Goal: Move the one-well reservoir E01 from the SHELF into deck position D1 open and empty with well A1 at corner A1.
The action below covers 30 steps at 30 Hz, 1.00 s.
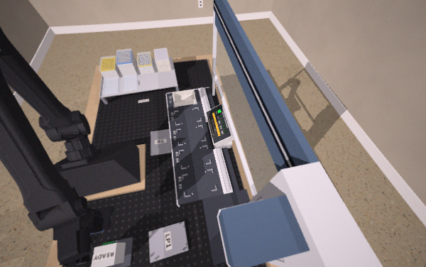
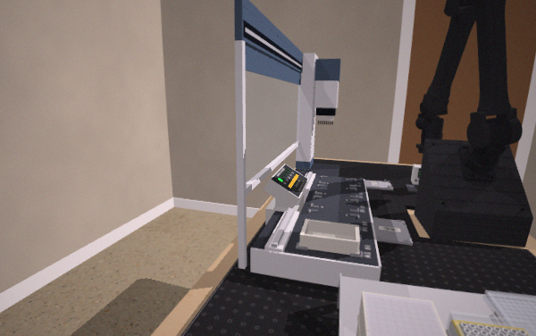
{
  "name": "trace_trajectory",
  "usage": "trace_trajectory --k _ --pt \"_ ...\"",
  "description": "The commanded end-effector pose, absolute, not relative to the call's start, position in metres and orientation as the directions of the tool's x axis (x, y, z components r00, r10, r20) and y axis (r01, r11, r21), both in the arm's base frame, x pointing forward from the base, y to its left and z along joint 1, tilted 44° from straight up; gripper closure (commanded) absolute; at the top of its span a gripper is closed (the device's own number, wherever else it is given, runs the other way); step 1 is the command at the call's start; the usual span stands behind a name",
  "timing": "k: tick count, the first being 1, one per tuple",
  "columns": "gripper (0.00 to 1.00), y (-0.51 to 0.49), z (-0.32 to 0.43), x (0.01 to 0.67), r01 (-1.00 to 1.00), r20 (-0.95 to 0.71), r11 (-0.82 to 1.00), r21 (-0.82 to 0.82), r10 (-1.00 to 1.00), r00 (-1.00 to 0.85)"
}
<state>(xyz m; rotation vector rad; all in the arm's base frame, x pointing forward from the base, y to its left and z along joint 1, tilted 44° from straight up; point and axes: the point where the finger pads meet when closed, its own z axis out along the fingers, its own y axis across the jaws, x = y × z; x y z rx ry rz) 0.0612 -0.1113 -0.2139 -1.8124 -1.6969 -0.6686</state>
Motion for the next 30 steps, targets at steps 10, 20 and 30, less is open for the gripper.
trace_trajectory --k 10,20,30 --pt "1.00 -0.097 -0.232 0.063 0.997 0.687 -0.039 -0.072 0.723 0.078" --pt "1.00 -0.087 -0.241 0.062 0.997 0.688 -0.039 -0.072 0.721 0.078" --pt "1.00 -0.100 -0.243 0.065 0.997 0.673 -0.043 -0.059 0.736 0.071"
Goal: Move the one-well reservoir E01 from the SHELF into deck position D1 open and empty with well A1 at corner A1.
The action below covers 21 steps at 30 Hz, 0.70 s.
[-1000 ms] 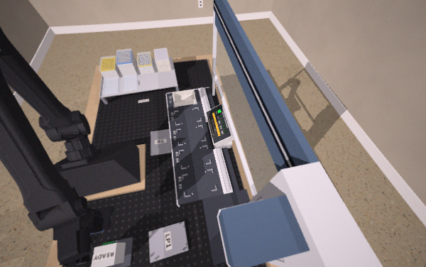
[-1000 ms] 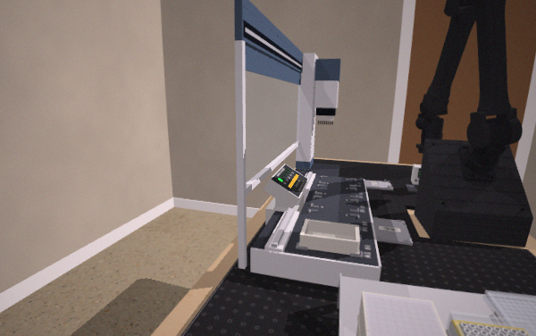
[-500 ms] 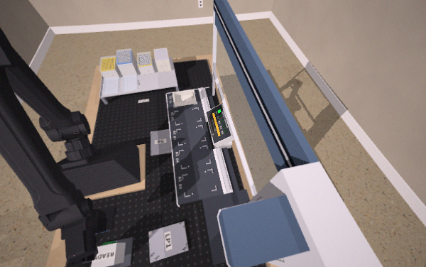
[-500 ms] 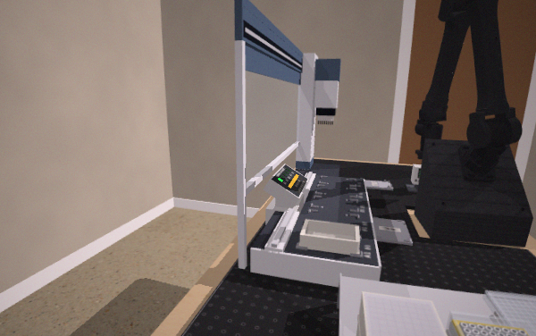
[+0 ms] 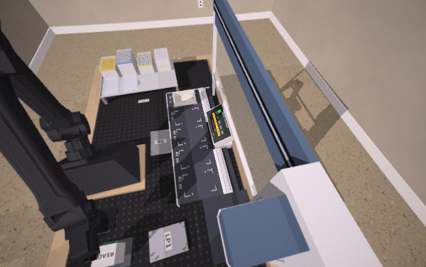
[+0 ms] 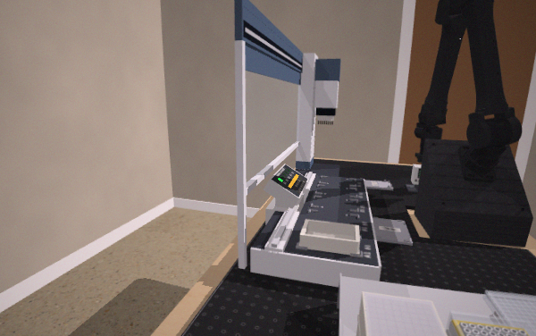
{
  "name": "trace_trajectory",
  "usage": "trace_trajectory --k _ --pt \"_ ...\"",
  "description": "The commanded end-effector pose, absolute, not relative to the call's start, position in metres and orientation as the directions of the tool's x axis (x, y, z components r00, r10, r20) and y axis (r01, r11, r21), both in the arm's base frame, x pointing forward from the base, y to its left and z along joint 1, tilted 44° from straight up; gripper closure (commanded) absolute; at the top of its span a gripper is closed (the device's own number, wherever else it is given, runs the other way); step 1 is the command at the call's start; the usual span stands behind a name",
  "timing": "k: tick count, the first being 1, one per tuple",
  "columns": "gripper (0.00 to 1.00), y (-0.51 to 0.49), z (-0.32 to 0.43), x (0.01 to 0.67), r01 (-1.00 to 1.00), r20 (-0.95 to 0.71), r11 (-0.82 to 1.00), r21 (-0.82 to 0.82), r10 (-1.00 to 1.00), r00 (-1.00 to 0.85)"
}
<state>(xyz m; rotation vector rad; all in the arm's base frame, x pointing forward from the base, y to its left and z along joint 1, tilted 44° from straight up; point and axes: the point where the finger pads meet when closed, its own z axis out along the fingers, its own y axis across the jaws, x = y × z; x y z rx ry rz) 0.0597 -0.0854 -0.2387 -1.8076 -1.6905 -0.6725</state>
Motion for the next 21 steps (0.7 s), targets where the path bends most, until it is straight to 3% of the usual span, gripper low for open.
trace_trajectory --k 1,21 --pt "1.00 -0.114 -0.250 0.070 0.998 0.648 -0.040 -0.055 0.759 0.066" --pt "1.00 -0.126 -0.269 0.061 0.997 0.679 -0.045 -0.057 0.731 0.072"
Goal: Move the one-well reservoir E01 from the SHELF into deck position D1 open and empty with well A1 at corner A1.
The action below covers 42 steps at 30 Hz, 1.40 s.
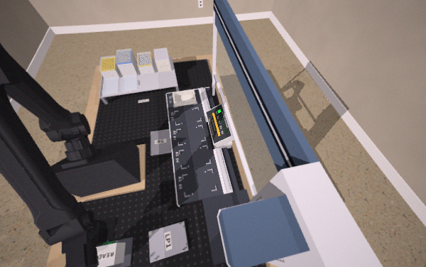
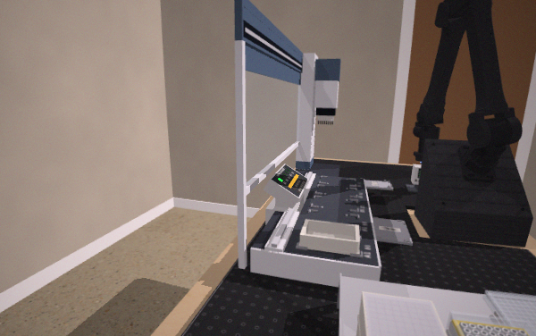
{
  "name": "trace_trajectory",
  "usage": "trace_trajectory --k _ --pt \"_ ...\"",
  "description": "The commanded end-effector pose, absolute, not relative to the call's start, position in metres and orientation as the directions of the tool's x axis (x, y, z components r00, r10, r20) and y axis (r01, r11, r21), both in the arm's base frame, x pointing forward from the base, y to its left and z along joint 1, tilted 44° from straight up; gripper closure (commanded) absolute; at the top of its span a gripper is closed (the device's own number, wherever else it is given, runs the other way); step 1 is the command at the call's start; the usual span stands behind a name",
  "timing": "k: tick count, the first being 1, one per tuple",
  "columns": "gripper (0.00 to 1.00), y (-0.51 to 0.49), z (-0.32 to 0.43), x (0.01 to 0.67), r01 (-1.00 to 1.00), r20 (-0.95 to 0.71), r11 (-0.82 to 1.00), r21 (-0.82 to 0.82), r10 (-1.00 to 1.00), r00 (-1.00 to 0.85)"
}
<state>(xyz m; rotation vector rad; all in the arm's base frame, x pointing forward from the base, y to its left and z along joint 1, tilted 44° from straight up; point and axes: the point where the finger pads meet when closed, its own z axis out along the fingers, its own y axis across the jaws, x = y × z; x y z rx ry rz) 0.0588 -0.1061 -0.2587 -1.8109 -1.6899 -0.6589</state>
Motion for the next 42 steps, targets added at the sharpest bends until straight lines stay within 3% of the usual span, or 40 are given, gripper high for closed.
trace_trajectory --k 1,42 --pt "1.00 -0.127 -0.271 0.060 0.997 0.679 -0.045 -0.057 0.731 0.072" --pt "1.00 -0.142 -0.284 0.059 0.997 0.671 -0.045 -0.055 0.738 0.071"
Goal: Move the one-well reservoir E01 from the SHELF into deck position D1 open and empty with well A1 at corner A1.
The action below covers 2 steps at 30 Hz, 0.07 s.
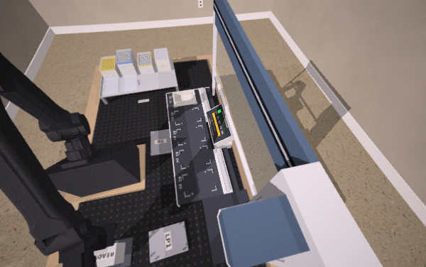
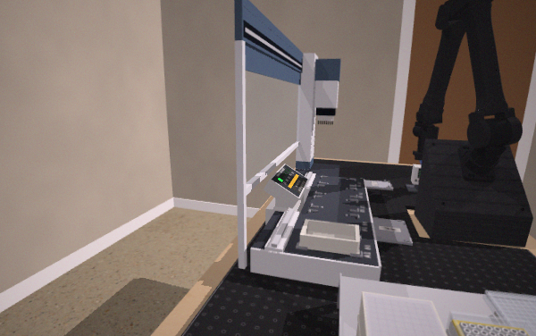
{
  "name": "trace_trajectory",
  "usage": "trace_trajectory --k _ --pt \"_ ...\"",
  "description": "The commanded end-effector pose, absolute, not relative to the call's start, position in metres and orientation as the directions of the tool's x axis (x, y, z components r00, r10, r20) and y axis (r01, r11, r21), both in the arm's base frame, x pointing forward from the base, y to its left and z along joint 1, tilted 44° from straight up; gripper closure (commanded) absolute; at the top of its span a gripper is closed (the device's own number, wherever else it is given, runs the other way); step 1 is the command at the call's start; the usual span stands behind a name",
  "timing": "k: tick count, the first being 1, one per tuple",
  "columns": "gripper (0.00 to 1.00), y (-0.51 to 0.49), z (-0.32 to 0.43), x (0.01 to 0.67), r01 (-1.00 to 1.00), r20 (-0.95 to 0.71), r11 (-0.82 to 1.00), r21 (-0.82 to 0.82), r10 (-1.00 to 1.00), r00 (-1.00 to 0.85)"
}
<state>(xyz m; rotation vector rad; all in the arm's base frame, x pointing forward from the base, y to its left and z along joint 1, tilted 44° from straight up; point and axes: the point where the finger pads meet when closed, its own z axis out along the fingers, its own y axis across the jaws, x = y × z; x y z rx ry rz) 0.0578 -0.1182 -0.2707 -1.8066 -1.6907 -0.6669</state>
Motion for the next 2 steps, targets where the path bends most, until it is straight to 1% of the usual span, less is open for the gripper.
trace_trajectory --k 1,2 --pt "1.00 -0.1422 -0.2844 0.0590 0.997 0.671 -0.045 -0.055 0.738 0.070" --pt "1.00 -0.1425 -0.2847 0.0590 0.997 0.671 -0.045 -0.055 0.739 0.070"
